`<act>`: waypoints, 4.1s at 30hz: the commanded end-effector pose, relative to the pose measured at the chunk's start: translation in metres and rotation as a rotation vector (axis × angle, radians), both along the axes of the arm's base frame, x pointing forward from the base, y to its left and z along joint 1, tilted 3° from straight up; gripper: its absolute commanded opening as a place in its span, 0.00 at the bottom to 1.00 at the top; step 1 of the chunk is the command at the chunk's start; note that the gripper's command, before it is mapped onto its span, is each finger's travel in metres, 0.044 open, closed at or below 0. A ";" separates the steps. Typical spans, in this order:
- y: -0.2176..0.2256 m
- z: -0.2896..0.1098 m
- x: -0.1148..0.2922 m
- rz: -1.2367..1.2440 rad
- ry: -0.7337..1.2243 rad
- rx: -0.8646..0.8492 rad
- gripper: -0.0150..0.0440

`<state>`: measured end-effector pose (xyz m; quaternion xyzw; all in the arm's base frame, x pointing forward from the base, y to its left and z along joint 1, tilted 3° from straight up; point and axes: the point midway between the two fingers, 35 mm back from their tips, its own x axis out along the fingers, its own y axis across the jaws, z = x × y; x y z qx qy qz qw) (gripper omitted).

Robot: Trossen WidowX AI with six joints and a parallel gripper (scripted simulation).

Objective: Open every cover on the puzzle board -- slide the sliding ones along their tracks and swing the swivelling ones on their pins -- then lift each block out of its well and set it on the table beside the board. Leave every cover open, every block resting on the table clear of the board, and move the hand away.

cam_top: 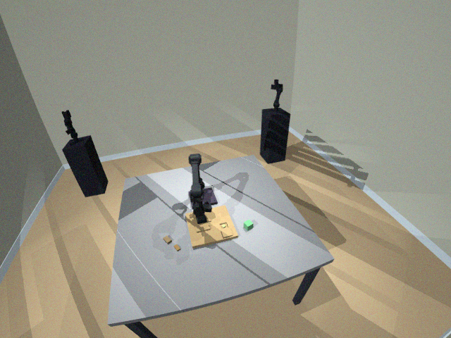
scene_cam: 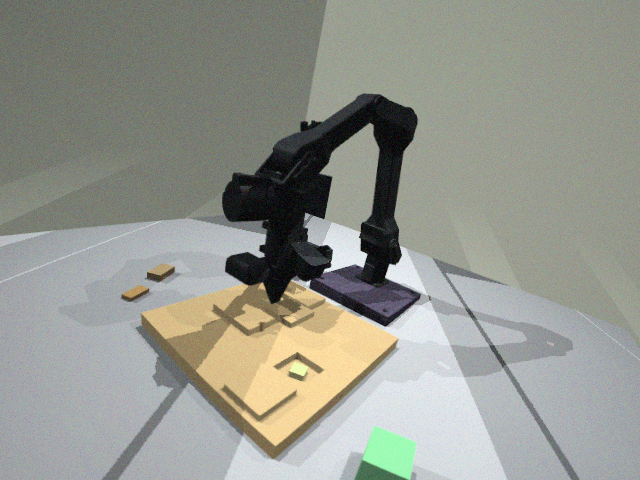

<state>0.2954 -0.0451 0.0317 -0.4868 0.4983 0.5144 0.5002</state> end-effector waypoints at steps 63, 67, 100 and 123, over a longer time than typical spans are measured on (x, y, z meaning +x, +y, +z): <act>0.067 0.000 0.000 -0.003 -0.003 0.003 0.25; 0.071 0.000 -0.001 -0.003 -0.003 0.003 0.25; 0.074 0.040 0.001 -0.003 -0.003 0.004 0.25; 0.051 0.056 -0.042 -1.412 0.044 -0.040 0.25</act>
